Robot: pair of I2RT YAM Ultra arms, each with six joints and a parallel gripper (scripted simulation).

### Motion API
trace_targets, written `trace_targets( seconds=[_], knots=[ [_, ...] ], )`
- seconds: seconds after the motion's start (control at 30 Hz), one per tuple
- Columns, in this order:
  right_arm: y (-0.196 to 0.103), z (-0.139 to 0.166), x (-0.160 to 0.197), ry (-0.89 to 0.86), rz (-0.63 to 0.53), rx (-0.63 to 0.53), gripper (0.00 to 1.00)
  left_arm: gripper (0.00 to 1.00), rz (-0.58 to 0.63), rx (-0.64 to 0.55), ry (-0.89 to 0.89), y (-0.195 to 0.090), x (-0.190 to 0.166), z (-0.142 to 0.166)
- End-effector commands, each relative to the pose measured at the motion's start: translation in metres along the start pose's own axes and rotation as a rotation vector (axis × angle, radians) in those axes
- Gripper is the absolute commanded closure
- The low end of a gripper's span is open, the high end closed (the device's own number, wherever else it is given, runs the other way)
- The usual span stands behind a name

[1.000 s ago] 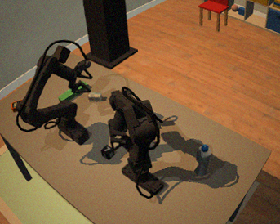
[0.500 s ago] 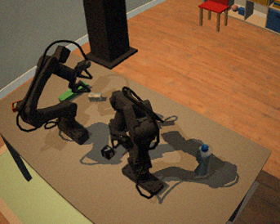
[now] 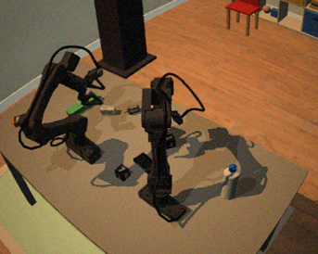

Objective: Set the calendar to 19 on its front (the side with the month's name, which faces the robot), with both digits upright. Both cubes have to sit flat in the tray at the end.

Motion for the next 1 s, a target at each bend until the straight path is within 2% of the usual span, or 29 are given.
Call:
trace_targets(
  seconds=[0.0, 0.23, 0.4, 0.6, 0.97],
  knots=[
    [-0.007, -0.026, 0.012, -0.109, 0.06, 0.089, 0.31, 0.0, 0.025, -0.012, 0.001, -0.001, -0.007, 0.001],
    [-0.012, -0.101, 0.021, -0.115, 0.026, 0.161, 0.31, 0.0, 0.025, -0.012, 0.001, -0.001, -0.007, 0.001],
    [-0.012, -0.134, 0.019, -0.107, 0.001, 0.182, 0.31, 0.0, 0.025, -0.012, 0.001, -0.001, -0.007, 0.001],
    [-0.012, -0.145, 0.021, -0.088, -0.014, 0.173, 0.31, 0.0, 0.025, -0.012, 0.001, -0.001, -0.007, 0.001],
    [0.001, -0.135, 0.023, -0.102, -0.013, 0.167, 0.31, 0.0, 0.025, -0.012, 0.001, -0.001, -0.007, 0.001]
  ],
)
Point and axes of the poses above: on each arm, the point where the finger pads meet when closed, its own y axis out along the fingers, its own x axis across the jaws, z = x × y, the point moved 4 cm from there along -y, back along the fingers, and after that the axes turned 6 degrees about -y, right-handed, at the moved point
